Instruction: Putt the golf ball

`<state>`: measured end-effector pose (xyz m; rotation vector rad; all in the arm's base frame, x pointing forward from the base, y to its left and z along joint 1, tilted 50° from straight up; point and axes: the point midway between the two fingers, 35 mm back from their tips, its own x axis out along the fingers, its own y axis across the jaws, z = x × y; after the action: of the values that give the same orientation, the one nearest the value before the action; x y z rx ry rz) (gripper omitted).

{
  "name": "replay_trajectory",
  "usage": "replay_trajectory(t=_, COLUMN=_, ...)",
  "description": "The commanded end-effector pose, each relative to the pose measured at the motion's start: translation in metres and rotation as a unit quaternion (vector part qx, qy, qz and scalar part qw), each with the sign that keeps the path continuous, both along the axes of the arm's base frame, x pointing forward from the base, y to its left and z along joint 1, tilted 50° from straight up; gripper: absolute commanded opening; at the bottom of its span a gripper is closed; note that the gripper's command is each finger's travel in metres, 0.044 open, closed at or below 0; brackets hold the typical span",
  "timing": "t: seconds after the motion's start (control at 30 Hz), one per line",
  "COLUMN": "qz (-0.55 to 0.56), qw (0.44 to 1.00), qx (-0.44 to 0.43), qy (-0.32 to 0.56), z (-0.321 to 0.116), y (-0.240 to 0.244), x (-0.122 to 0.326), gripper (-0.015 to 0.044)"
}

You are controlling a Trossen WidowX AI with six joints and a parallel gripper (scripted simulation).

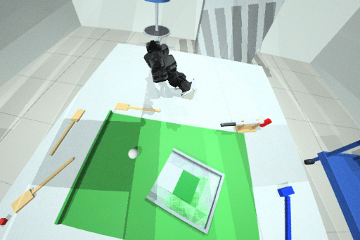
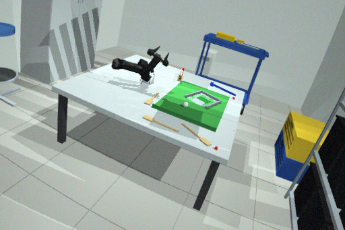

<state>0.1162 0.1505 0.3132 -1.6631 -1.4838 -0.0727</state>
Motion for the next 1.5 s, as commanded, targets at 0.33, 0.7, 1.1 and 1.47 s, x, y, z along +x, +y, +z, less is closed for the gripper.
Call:
replay_trajectory(t=0.33, qz=0.047, qw=0.924, qx=-0.055, qy=0.375, z=-0.036, y=0.073, x=0.099, gripper=0.044)
replay_trajectory(t=0.7, qz=-0.029, qw=0.703, qx=-0.151, qy=0.694, z=-0.16, y=0.158, x=0.149, gripper=0.044)
replay_trajectory(t=1.1, qz=-0.209, qw=0.471, qx=-0.248, qy=0.82, z=-0.299, y=0.192, x=0.129, gripper=0.044)
replay_trajectory(t=1.47, qz=-0.476, qw=0.28, qx=-0.358, qy=0.753, z=-0.42, y=0.164, x=0.078, gripper=0.044)
